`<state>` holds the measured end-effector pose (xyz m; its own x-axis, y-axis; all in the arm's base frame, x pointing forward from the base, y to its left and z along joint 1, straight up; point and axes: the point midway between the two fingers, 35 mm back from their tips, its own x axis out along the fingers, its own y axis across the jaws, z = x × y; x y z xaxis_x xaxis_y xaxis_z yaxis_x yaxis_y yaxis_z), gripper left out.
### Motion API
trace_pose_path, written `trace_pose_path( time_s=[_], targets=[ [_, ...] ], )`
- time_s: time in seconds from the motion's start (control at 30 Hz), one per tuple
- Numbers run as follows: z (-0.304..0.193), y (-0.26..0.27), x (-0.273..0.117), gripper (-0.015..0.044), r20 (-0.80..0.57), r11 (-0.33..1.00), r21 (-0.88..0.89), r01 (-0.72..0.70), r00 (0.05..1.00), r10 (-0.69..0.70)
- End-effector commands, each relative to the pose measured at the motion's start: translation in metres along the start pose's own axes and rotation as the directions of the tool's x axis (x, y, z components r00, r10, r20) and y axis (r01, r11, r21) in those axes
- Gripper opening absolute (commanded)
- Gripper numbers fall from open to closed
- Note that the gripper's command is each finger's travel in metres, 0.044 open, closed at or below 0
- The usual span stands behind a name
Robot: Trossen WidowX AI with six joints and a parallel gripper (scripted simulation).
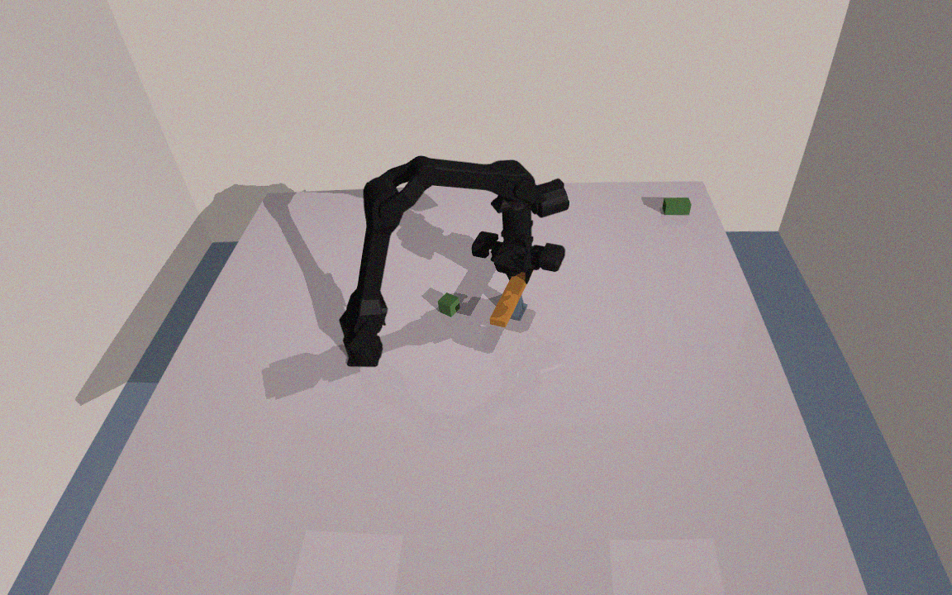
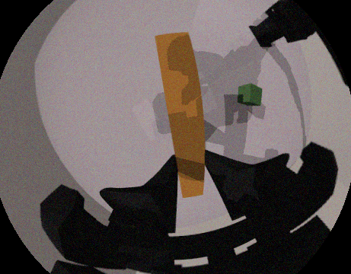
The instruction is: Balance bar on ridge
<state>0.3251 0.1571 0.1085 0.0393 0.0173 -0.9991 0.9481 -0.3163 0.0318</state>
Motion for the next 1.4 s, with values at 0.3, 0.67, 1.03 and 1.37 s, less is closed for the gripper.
trace_pose_path(
  time_s=[0.3,0.67,1.03,1.37],
  targets=[
    [0.0,0.0,0.0,0.0,0.0,1.0,0.0,0.0,1.0,0.0],
    [0.0,0.0,0.0,0.0,0.0,1.0,0.0,0.0,1.0,0.0],
    [0.0,0.0,0.0,0.0105,0.0,1.0,0.0,0.0,1.0,0.0],
    [0.0,0.0,0.0,0.0167,0.0,1.0,0.0,0.0,1.0,0.0]
  ],
)
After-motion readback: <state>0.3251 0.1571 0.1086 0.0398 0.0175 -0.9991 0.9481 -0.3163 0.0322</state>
